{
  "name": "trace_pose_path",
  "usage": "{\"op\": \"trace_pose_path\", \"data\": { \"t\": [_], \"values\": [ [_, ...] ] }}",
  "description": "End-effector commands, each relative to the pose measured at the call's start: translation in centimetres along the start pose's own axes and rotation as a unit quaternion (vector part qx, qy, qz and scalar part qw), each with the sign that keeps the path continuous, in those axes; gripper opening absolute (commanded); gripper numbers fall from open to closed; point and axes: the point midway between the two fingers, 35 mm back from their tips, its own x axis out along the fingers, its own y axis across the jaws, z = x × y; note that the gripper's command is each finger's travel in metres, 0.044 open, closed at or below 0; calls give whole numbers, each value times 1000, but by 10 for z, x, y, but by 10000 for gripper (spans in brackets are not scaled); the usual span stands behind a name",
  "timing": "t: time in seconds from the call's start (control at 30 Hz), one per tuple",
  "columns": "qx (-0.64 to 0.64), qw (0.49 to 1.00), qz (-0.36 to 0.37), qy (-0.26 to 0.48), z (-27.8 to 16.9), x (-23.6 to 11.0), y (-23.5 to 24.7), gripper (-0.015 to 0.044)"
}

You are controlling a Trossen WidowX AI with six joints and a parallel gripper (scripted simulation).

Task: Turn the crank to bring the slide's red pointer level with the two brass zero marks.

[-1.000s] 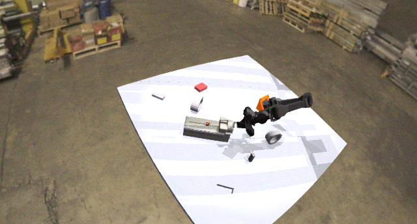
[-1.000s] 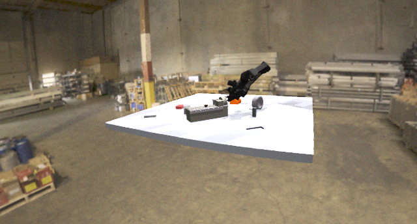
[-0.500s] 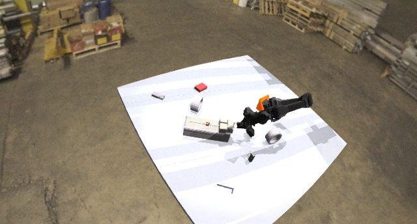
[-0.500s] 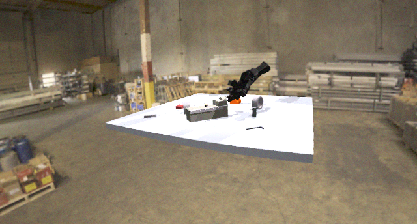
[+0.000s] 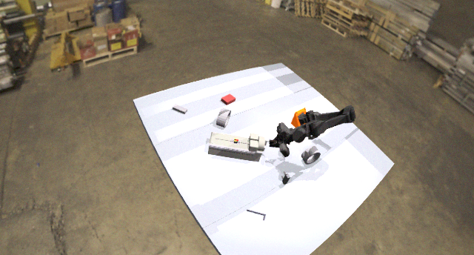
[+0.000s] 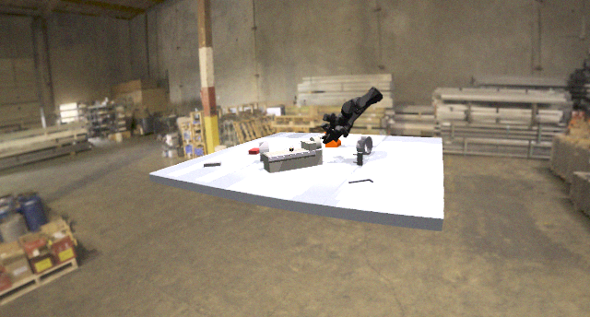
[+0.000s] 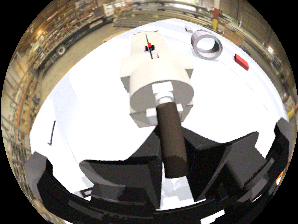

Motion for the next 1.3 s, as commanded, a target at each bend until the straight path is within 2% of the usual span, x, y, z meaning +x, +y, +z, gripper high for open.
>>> {"op": "trace_pose_path", "data": {
  "t": [0.0,0.23,0.8,1.27],
  "values": [
    [0,1000,0,0,0,0,0,0],
    [0,1000,0,0,0,0,0,0],
    [0,1000,0,0,0,0,0,440],
    [0,1000,-2,0,41,-39,0,440]
  ]
}}
